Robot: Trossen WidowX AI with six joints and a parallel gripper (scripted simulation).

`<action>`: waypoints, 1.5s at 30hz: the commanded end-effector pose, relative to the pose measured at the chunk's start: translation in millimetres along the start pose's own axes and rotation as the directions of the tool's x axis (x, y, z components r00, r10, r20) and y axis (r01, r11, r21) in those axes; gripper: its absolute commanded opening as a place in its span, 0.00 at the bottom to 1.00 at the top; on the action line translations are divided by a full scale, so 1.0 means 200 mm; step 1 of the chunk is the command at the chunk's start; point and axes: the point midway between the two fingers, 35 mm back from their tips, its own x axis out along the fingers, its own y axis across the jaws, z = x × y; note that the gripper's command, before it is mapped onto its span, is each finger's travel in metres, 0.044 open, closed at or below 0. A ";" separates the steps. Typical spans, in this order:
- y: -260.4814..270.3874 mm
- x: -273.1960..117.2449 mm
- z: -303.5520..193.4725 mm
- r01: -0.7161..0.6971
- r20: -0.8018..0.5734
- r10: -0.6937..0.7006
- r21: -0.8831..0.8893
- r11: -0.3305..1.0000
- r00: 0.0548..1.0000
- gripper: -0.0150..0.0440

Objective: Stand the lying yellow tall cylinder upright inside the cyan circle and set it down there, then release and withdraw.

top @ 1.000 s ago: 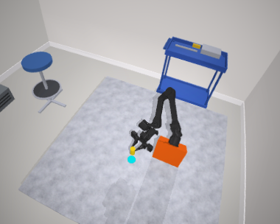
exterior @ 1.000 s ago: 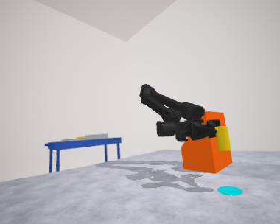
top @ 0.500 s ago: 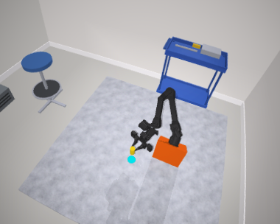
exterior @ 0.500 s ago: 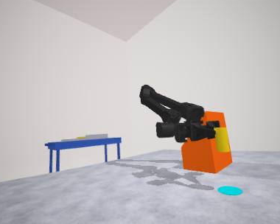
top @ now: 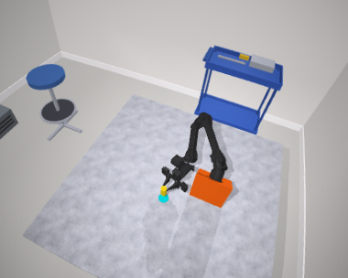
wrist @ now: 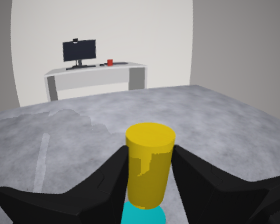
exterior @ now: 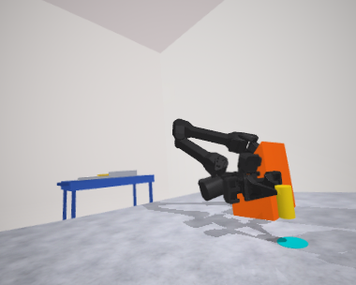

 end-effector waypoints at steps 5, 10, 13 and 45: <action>0.02 0.02 -0.11 -0.002 0.014 0.002 0.001 1.000 1.000 0.43; 0.02 0.02 -0.16 0.005 0.014 -0.004 -0.012 1.000 1.000 0.43; 0.02 0.02 -0.18 0.005 0.013 -0.005 -0.011 1.000 1.000 0.43; 0.02 0.02 -0.24 0.005 0.003 -0.005 -0.006 1.000 1.000 0.93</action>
